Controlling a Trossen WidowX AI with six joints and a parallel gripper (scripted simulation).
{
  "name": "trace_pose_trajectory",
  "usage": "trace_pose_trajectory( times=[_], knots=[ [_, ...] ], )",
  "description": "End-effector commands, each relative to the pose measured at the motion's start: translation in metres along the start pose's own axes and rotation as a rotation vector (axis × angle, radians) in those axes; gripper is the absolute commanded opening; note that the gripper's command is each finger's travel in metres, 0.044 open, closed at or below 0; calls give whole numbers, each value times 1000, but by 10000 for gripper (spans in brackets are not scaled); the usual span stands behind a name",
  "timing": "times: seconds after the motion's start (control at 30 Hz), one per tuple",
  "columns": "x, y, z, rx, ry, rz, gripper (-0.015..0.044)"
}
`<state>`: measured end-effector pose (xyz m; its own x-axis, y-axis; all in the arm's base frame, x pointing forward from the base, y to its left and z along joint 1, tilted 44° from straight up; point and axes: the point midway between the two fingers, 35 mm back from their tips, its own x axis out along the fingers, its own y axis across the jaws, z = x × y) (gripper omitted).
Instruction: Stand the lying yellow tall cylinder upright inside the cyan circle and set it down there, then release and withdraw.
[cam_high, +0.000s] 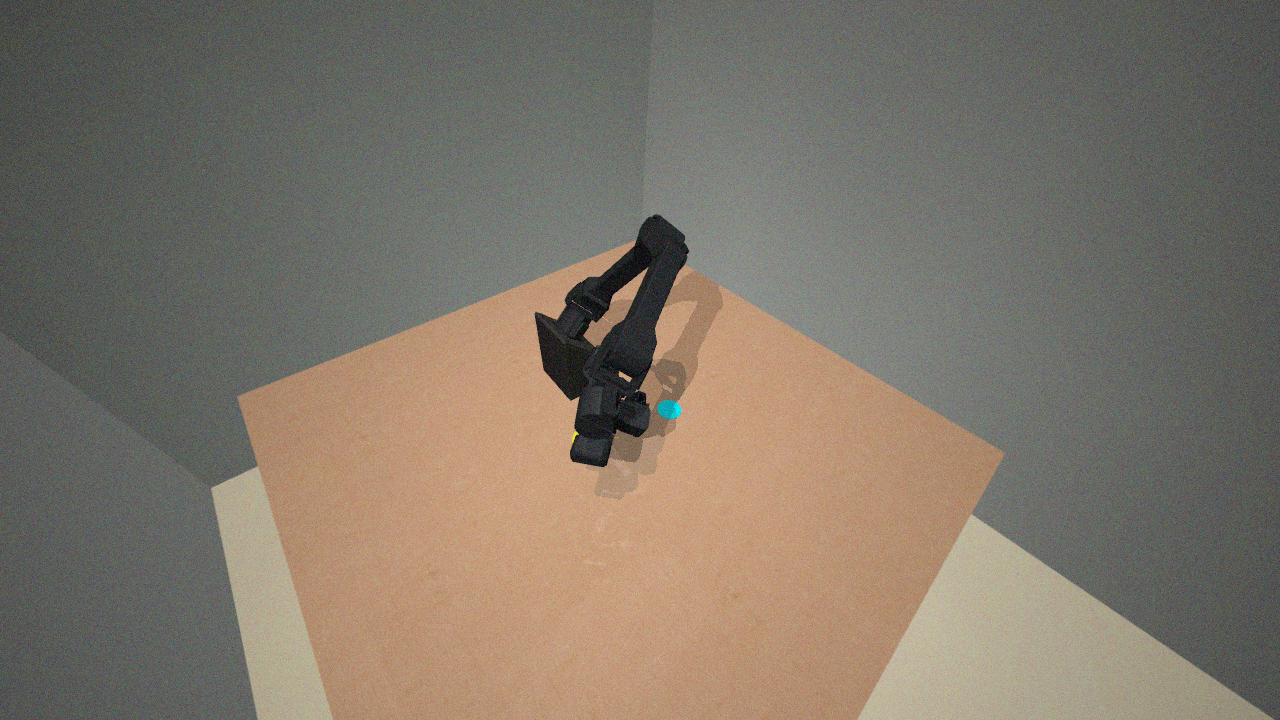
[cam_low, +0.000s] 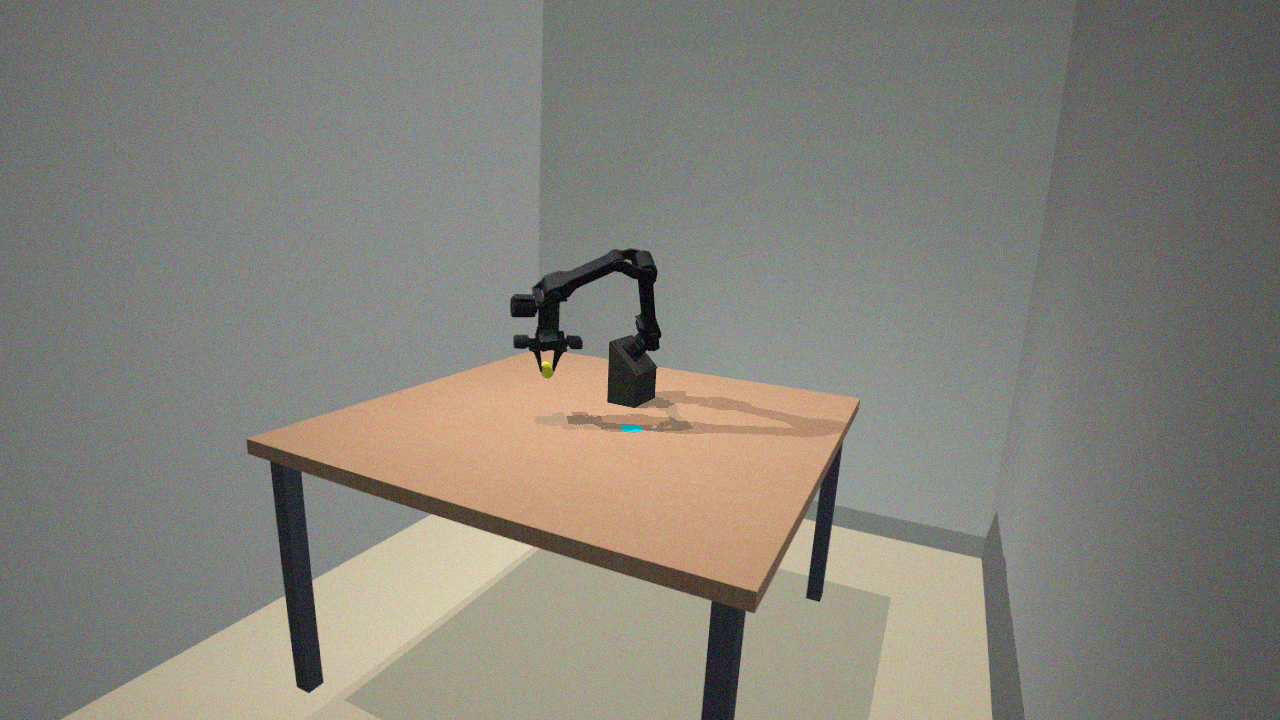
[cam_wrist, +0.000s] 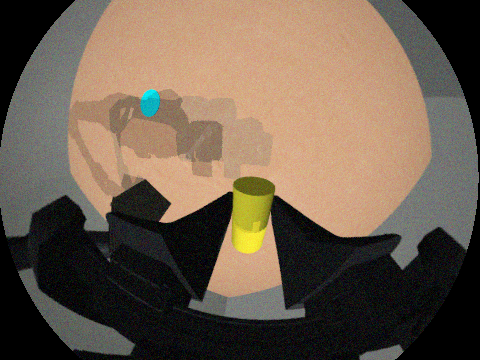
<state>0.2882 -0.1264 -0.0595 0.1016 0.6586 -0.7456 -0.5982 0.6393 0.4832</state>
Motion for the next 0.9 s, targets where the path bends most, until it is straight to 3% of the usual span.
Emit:
trace_pose_trajectory(
  times=[0.0,0.87],
  knots=[
    [-2,8,9,52,-3,3,105],
    [-14,70,67,389,1,-8,105]
  ],
)
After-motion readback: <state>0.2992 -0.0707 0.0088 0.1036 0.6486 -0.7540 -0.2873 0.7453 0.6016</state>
